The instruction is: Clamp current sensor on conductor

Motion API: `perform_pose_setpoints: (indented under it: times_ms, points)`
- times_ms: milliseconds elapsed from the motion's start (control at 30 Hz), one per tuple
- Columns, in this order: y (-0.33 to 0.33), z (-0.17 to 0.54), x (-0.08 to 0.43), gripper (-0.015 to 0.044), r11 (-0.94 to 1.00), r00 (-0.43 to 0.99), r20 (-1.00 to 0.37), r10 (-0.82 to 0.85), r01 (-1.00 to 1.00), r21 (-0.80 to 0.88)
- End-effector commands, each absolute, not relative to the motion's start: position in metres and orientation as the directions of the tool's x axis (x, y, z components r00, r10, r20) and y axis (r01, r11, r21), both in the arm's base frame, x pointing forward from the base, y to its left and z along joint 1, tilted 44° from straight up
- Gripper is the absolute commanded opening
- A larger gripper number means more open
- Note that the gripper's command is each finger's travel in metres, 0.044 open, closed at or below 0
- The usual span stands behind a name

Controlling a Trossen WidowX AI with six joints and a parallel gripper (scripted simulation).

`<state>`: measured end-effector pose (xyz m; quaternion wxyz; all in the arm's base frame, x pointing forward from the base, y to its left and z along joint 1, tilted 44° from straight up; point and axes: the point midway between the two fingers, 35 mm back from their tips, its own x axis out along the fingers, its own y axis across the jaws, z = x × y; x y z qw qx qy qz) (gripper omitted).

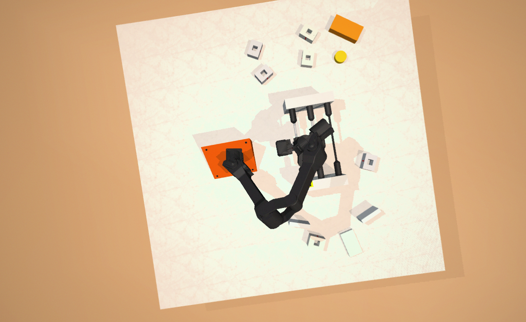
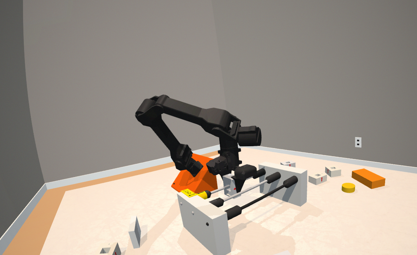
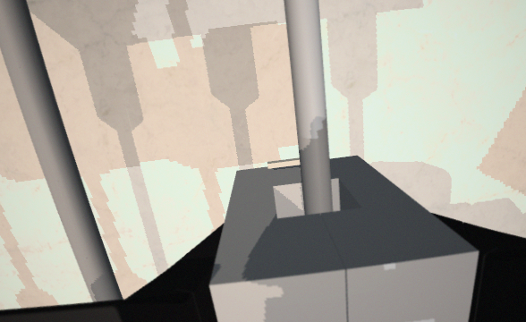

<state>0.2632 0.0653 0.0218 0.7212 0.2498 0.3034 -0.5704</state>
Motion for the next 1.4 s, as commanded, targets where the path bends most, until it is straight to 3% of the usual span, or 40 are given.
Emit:
perform_pose_setpoints:
  times_ms: [0,167,533,1367]
  points:
    - [0.0618,0.0183,0.2629,0.0,0.223,0.162,-0.723,-0.672,0.975,0.01]
    - [0.0567,0.0132,0.2647,0.0,0.225,0.162,-0.721,-0.673,0.974,0.01]
    - [0.0633,0.0183,0.2652,0.0278,0.225,0.168,-0.727,-0.666,0.974,0.019]
    - [0.0633,0.0183,0.2652,0.0278,0.225,0.168,-0.727,-0.666,0.974,0.019]
